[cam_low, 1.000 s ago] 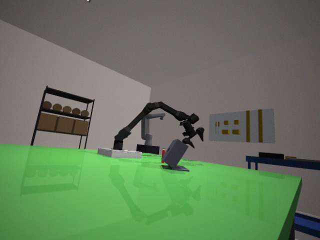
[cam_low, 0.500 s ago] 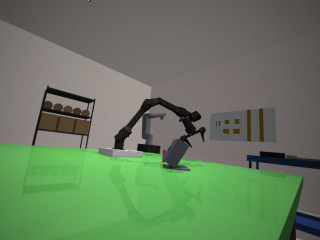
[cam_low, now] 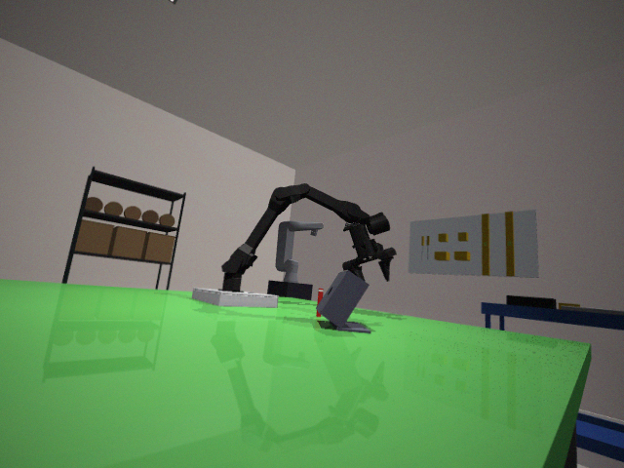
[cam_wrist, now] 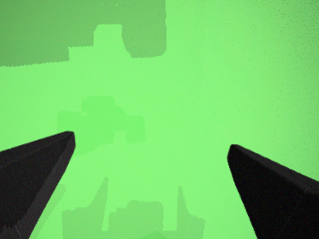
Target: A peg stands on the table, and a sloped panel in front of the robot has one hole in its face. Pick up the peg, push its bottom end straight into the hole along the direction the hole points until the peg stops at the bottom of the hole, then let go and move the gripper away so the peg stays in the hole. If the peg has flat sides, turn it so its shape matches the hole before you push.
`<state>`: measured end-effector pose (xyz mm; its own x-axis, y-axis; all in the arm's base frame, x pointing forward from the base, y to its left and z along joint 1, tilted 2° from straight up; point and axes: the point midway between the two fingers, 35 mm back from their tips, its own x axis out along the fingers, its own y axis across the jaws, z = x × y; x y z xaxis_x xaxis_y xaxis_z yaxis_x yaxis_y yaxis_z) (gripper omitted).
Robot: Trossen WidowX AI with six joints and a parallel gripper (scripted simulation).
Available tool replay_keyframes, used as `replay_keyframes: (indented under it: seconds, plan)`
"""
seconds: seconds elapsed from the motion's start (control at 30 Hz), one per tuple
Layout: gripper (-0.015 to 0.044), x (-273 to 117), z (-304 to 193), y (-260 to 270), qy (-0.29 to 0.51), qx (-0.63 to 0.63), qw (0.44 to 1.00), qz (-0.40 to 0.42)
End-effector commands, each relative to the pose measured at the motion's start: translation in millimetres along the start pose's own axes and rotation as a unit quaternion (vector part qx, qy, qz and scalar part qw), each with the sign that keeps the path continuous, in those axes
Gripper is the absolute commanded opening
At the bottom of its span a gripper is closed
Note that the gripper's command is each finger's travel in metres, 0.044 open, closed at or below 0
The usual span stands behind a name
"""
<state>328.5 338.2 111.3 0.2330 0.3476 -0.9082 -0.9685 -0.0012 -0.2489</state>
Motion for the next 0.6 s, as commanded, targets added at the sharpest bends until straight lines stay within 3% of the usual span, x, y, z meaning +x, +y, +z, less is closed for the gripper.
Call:
replay_keyframes:
  seconds: [0.0,0.57]
  plan:
    - [0.044,-1.8,-23.2,1.5,0.025,0.063,0.998,0.009]
    - [0.044,-29.1,-112.0,7.5,0.116,0.345,0.931,0.017]
